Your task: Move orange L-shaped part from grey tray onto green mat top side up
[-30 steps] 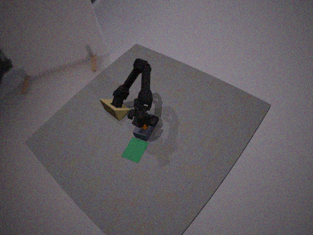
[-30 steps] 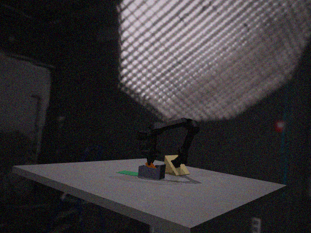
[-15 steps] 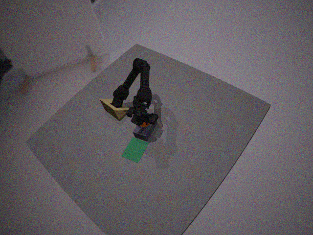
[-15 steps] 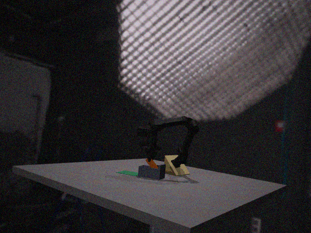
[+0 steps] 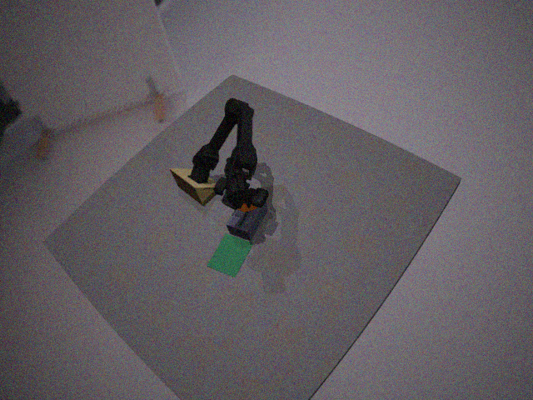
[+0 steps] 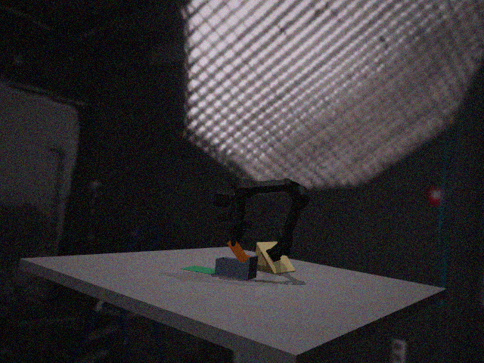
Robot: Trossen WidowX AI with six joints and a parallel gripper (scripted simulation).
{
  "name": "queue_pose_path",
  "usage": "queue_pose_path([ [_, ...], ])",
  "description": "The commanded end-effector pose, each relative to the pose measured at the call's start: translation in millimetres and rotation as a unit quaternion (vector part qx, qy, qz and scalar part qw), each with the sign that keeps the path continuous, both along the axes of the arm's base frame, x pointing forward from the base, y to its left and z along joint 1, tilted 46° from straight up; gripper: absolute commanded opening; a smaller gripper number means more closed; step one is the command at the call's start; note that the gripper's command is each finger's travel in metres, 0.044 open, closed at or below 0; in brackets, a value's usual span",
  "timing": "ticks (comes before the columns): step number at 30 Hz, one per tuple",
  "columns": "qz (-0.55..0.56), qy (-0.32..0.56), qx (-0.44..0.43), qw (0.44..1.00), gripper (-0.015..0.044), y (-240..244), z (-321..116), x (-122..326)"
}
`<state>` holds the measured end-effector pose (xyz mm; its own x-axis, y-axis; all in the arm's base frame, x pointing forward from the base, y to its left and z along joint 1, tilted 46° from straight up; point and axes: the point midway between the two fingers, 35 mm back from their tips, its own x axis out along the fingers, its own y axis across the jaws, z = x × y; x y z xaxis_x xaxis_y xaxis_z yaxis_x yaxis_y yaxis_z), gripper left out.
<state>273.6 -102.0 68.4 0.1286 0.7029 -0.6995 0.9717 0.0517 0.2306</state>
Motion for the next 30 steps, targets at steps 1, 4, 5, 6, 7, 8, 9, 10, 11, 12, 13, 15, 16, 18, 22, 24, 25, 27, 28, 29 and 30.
queue_pose_path([
  [1, 0.003, 0.002, 0.001, 1.0, 0.0, -4, 4, -2],
  [4, 0.003, 0.002, 0.0, 1.0, 0.0, -7, 7, -2],
  [5, 0.003, 0.002, 0.0, 1.0, 0.0, -8, 8, -2],
  [6, 0.003, 0.002, 0.0, 1.0, 0.0, -9, 9, -3],
  [7, 0.003, 0.002, 0.0, 1.0, 0.0, -10, 10, -3],
  [8, 0.003, 0.002, 0.0, 1.0, 0.0, -11, 11, -3],
  [9, 0.003, 0.002, 0.0, 1.0, 0.0, -12, 12, -3],
  [10, 0.003, 0.002, 0.0, 1.0, 0.0, -14, 13, -3],
  [11, 0.003, 0.002, 0.0, 1.0, 0.0, -15, 14, -3],
  [12, 0.003, 0.003, 0.0, 1.0, 0.0, -16, 15, -4],
  [13, 0.003, 0.003, 0.0, 1.0, 0.0, -17, 17, -4],
  [15, 0.003, 0.003, 0.0, 1.0, 0.0, -19, 19, -4],
  [16, 0.003, 0.003, 0.0, 1.0, 0.0, -20, 20, -4],
  [18, 0.003, 0.003, 0.0, 1.0, 0.0, -22, 22, -5],
  [22, 0.003, 0.003, 0.0, 1.0, 0.0, -22, 22, -5],
  [24, 0.003, 0.003, 0.0, 1.0, 0.0, -23, 23, -5],
  [25, 0.003, 0.003, 0.0, 1.0, 0.0, -24, 24, -5],
  [27, 0.003, 0.003, 0.0, 1.0, 0.0, -25, 24, -5],
  [28, 0.003, 0.003, 0.0, 1.0, 0.0, -26, 23, -5],
  [29, 0.003, 0.003, 0.0, 1.0, 0.0, -28, 21, -5],
  [30, 0.003, 0.003, 0.0, 1.0, 0.0, -30, 19, -4],
])
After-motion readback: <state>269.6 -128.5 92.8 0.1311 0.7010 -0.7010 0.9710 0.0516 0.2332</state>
